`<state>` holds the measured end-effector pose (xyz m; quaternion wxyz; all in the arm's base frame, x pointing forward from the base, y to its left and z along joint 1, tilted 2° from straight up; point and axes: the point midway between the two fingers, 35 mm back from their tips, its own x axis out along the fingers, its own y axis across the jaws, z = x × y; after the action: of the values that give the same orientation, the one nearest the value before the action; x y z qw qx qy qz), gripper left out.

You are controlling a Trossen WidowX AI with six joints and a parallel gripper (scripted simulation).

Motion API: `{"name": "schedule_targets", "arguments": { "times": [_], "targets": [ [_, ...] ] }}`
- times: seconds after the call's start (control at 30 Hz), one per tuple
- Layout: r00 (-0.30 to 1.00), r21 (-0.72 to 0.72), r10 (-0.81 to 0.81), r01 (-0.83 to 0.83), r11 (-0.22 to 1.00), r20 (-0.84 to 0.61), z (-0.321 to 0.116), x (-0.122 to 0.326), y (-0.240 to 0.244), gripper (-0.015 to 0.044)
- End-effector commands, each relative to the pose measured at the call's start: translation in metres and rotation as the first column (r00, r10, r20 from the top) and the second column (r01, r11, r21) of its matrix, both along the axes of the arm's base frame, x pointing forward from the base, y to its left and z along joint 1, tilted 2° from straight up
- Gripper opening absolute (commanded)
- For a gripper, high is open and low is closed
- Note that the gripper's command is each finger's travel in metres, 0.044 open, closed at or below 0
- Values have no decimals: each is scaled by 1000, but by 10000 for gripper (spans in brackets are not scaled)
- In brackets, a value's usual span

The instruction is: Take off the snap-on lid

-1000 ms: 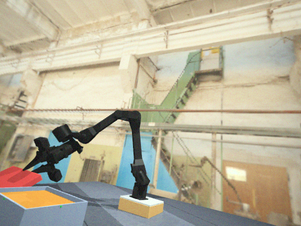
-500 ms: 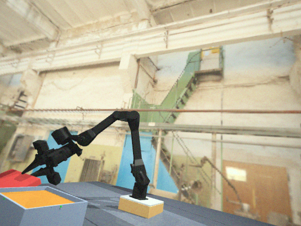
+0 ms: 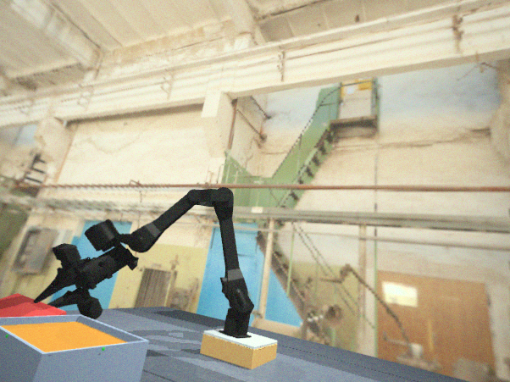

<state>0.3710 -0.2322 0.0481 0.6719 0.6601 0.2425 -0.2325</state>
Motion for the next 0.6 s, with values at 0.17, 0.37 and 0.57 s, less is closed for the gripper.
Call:
{"name": "schedule_targets", "arguments": {
  "times": [0.17, 0.37, 0.57],
  "targets": [
    [1000, 7, 2, -2, 1000, -21, -16, -2, 3, 0],
    [1000, 7, 2, -2, 1000, -21, -20, -2, 3, 0],
    [1000, 7, 2, -2, 1000, -20, -11, 0, 0, 131]
  ]
}}
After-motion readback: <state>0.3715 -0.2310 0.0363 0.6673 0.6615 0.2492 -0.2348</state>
